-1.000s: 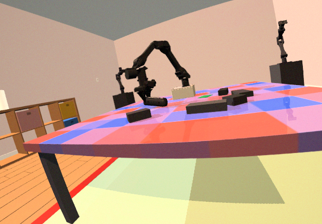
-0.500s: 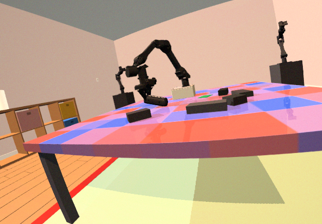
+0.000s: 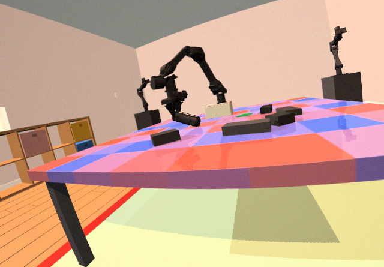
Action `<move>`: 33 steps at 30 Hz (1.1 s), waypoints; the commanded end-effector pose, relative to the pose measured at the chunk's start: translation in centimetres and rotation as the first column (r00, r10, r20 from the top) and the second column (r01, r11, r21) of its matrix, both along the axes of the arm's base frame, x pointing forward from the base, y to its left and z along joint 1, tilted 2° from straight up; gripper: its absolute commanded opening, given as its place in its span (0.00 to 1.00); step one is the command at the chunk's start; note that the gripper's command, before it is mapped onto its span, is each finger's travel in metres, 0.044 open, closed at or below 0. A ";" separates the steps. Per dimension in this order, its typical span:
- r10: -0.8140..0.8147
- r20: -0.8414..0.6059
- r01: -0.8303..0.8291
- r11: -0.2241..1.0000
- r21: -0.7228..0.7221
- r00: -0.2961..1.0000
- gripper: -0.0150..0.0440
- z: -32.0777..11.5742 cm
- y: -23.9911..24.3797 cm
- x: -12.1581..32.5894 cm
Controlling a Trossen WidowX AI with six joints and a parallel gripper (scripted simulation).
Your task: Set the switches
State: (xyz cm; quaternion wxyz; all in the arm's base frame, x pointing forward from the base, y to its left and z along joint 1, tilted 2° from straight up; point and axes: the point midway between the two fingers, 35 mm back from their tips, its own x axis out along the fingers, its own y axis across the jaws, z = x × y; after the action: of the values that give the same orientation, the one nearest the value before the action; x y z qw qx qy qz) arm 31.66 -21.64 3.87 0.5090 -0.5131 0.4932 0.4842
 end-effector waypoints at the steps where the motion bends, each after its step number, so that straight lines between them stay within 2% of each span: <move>1: -0.001 0.011 0.001 1.000 -0.002 1.000 0.82 0.7 0.4 0.1; 33: -0.001 0.011 0.001 1.000 0.000 1.000 0.82 2.3 2.1 -0.1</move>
State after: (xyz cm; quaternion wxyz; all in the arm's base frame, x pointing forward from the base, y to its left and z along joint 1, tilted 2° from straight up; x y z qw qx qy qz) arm 31.53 -20.02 5.74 0.5097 -0.5150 0.4936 0.4810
